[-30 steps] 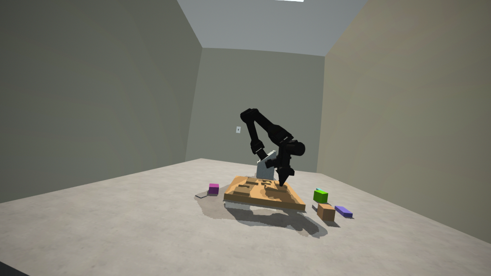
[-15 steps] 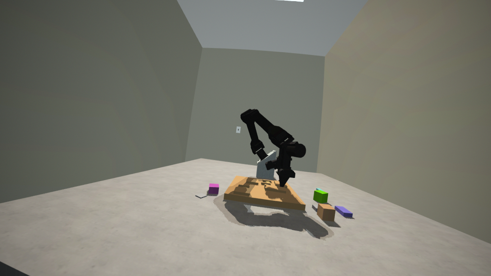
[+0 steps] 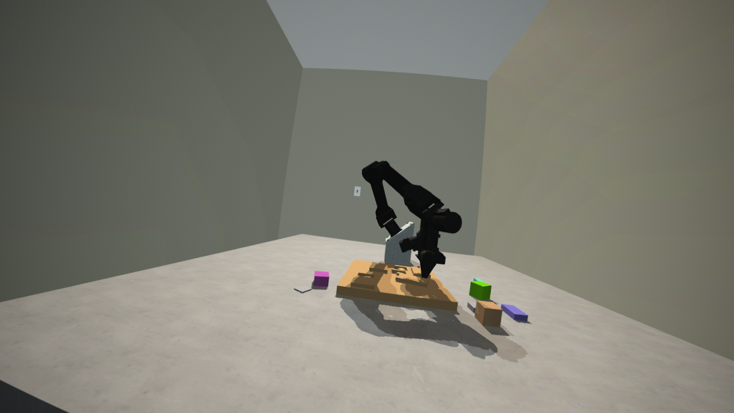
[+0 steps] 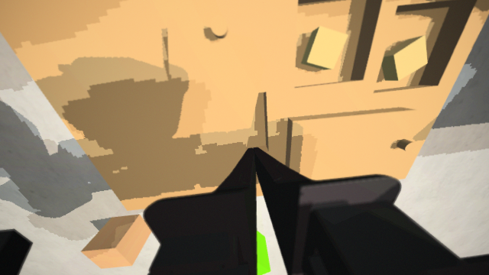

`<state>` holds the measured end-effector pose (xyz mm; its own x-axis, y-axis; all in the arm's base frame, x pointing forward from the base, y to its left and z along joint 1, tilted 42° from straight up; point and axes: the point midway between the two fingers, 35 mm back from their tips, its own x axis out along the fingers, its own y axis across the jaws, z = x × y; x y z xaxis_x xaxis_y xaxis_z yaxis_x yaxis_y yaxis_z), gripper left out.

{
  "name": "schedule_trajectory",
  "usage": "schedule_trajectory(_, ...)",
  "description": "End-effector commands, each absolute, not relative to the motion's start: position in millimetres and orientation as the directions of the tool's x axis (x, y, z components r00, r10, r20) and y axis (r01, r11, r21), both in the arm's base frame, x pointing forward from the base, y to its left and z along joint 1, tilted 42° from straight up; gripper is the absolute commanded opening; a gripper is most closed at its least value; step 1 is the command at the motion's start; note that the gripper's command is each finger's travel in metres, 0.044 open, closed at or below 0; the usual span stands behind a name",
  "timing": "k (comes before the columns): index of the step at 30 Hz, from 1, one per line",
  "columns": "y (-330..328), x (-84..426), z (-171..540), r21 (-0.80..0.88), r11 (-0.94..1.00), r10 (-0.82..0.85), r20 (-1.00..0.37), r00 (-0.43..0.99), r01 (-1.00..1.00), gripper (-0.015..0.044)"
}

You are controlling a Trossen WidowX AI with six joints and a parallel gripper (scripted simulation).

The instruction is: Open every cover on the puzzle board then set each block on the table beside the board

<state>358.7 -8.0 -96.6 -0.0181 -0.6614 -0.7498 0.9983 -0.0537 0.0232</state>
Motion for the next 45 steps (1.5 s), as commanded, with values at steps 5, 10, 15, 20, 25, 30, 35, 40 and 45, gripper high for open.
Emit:
schedule_trajectory(5, -9, 369, -97, 0.021, -0.051, -0.665, -0.746, -0.018, 0.998, 0.0)
schedule_trajectory(10, -9, 374, -97, 0.021, -0.051, -0.665, -0.746, -0.018, 0.998, 0.0)
schedule_trajectory(15, -10, 378, -97, 0.022, -0.051, -0.665, -0.746, -0.018, 0.998, 0.0)
schedule_trajectory(20, -11, 385, -96, 0.022, -0.051, -0.665, -0.746, -0.018, 0.998, 0.0)
schedule_trajectory(25, -12, 391, -95, 0.023, -0.051, -0.665, -0.746, -0.017, 0.998, 0.0)
schedule_trajectory(30, -14, 396, -94, 0.023, -0.051, -0.665, -0.746, -0.017, 0.998, 0.0)
schedule_trajectory(35, -15, 400, -92, 0.023, -0.051, -0.666, -0.746, -0.017, 0.998, 0.0)
schedule_trajectory(40, -18, 406, -90, 0.024, -0.051, -0.666, -0.746, -0.017, 0.998, 0.0)
schedule_trajectory(45, -20, 412, -88, 0.024, -0.051, -0.666, -0.746, -0.016, 0.998, 0.0)
